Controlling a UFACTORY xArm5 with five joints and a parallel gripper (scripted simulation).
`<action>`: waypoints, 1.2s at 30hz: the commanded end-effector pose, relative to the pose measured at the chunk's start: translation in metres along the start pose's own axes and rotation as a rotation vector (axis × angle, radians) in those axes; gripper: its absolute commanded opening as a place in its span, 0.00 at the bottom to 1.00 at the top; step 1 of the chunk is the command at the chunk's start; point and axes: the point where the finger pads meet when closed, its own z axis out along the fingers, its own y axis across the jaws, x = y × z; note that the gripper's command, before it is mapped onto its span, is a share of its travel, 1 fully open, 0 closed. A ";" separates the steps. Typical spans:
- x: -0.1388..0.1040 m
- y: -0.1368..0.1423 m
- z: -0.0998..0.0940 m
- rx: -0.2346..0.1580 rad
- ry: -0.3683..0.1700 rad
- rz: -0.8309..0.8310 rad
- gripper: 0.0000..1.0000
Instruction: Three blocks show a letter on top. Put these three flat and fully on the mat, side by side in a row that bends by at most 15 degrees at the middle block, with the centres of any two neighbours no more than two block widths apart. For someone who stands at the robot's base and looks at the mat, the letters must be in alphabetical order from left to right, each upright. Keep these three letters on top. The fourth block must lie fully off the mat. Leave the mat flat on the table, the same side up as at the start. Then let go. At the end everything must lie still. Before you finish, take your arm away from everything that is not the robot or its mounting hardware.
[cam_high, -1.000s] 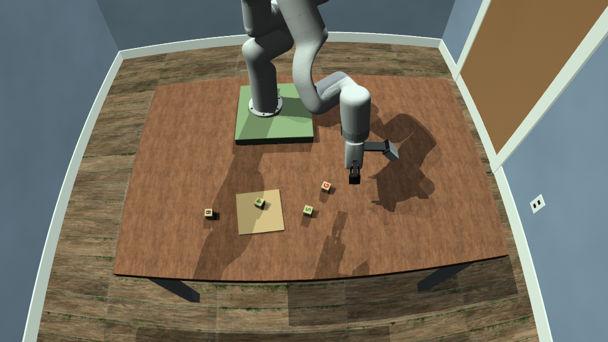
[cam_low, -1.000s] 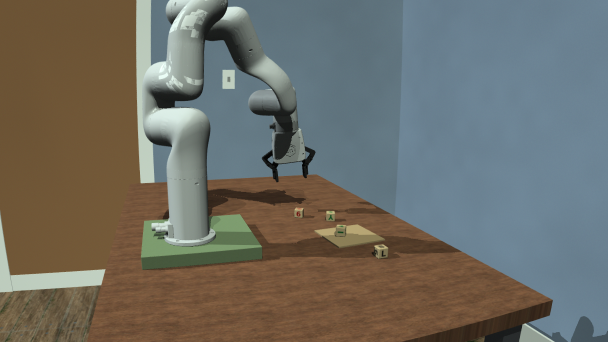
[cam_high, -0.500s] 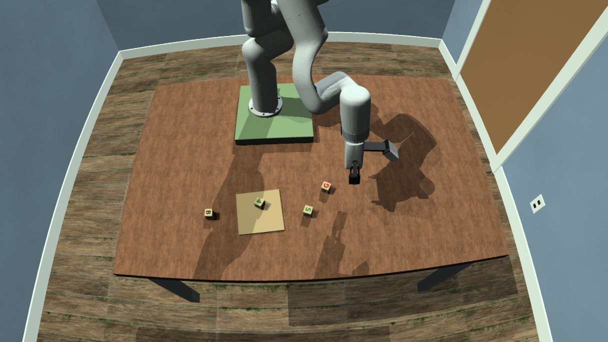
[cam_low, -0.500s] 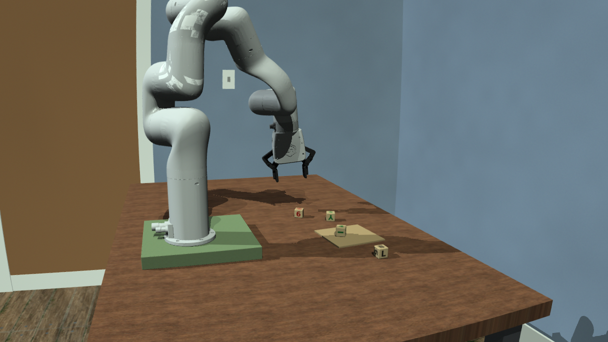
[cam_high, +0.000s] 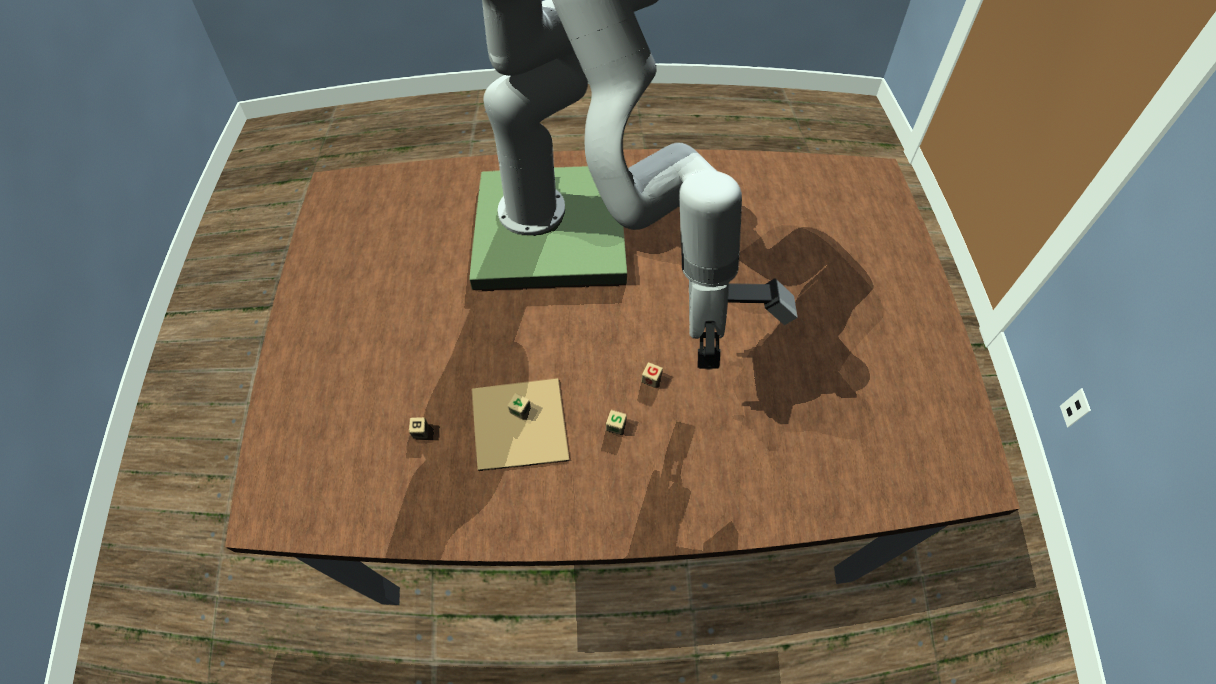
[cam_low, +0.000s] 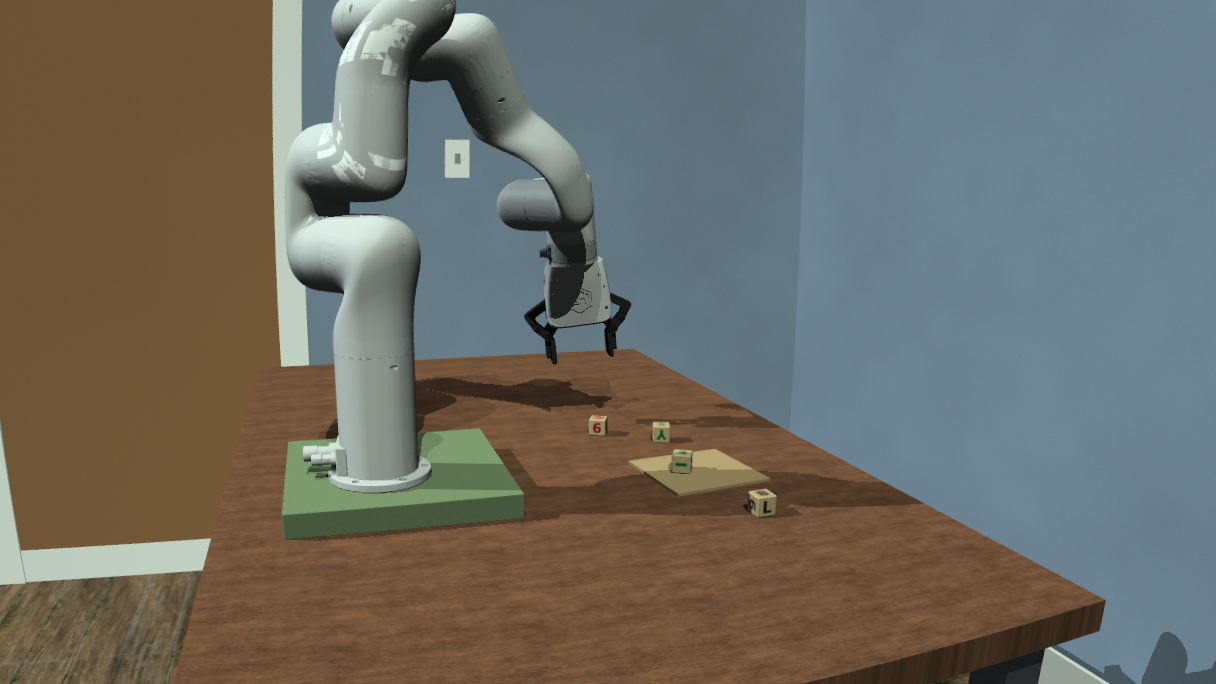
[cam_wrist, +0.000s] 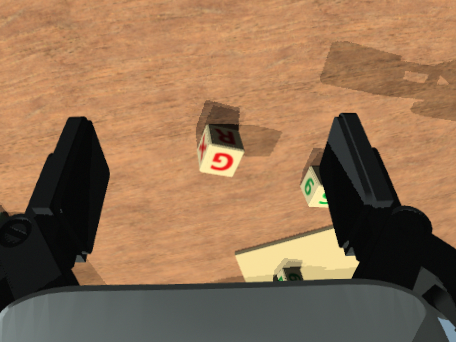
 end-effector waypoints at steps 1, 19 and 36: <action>0.001 0.001 -0.001 -0.003 0.003 0.000 1.00; -0.002 0.005 -0.003 -0.002 0.000 0.021 1.00; -0.078 0.074 -0.053 0.003 -0.062 0.496 1.00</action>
